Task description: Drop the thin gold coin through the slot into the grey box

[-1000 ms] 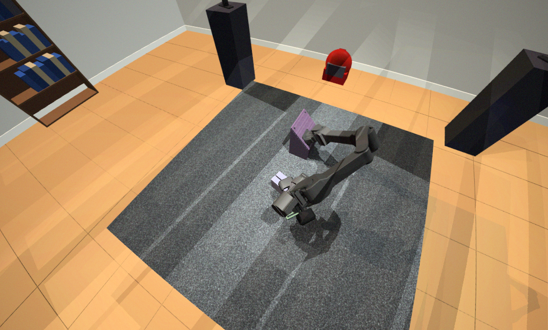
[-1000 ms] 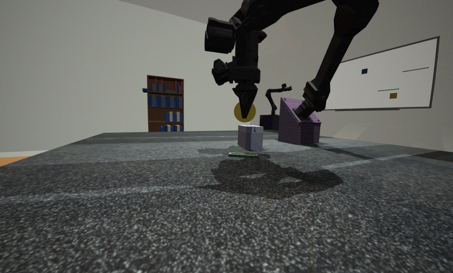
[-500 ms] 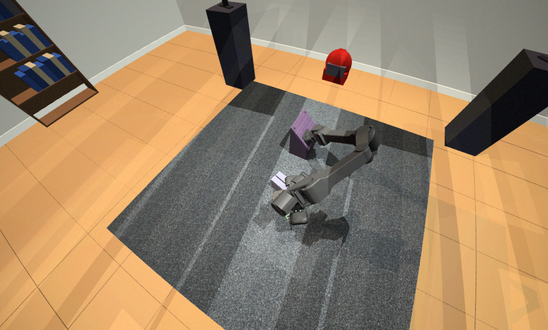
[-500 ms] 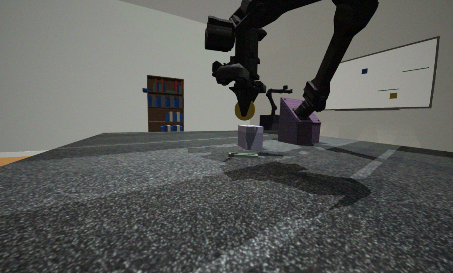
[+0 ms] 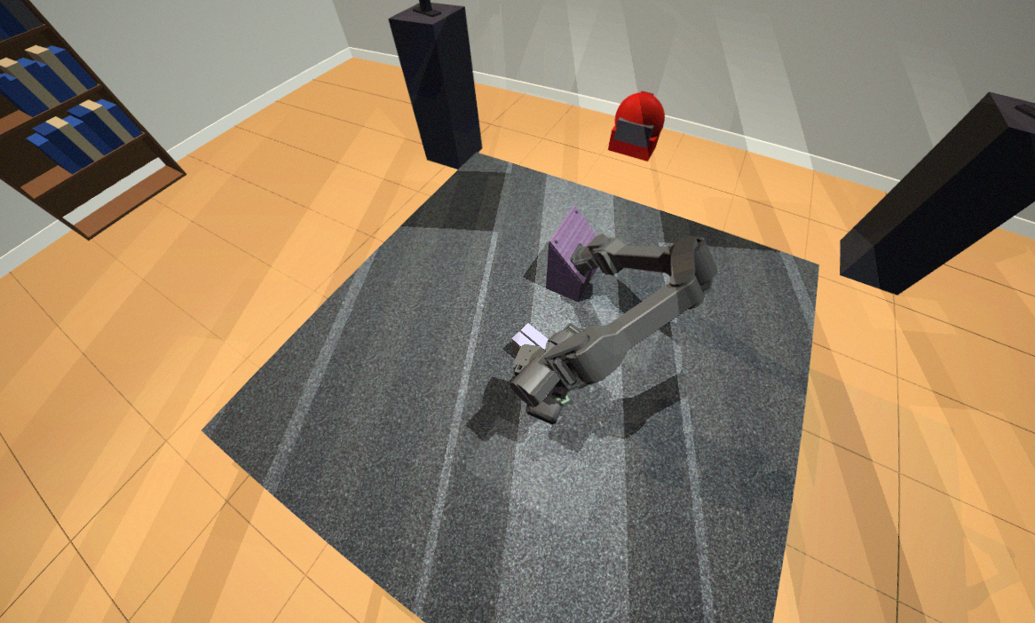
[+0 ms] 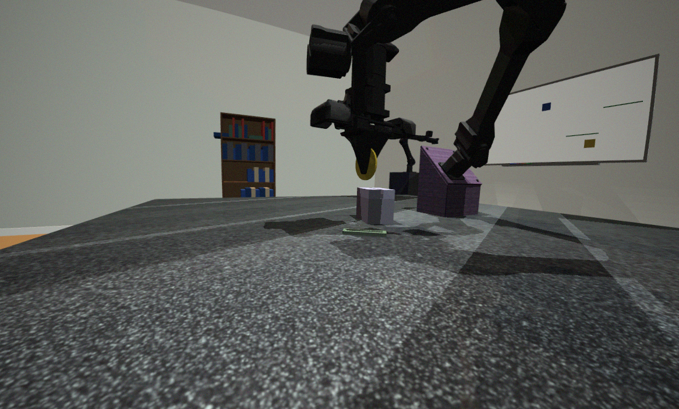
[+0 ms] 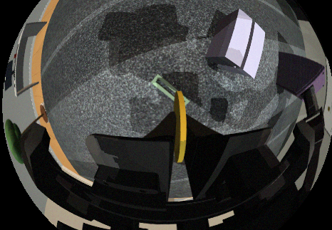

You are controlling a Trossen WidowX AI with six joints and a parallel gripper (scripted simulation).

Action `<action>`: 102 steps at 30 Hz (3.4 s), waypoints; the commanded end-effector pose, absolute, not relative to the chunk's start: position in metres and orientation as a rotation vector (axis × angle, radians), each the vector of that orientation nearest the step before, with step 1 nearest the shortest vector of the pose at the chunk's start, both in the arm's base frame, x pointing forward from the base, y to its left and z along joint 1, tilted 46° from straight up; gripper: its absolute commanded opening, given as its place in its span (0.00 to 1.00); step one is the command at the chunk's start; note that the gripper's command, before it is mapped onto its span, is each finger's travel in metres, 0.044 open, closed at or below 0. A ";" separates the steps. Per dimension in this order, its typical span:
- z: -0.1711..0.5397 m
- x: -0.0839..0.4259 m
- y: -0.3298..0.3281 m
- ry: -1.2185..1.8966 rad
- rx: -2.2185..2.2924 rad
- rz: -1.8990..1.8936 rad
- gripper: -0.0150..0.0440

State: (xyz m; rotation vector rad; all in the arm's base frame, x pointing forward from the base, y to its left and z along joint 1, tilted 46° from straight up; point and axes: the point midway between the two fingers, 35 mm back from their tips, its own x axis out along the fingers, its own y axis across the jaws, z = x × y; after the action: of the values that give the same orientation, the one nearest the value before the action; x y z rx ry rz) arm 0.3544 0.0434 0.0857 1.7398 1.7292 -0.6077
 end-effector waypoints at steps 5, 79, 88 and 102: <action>0.084 0.353 0.042 1.712 1.915 -0.878 0.25; 0.011 0.265 -0.027 1.692 1.971 -0.976 0.25; 0.007 0.261 -0.026 1.692 1.969 -0.974 0.25; 0.008 0.260 -0.026 1.689 1.970 -0.970 0.25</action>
State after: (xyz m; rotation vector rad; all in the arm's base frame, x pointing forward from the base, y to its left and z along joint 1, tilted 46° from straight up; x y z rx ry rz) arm 0.2598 -0.0265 0.0076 1.9713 1.6879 -0.9688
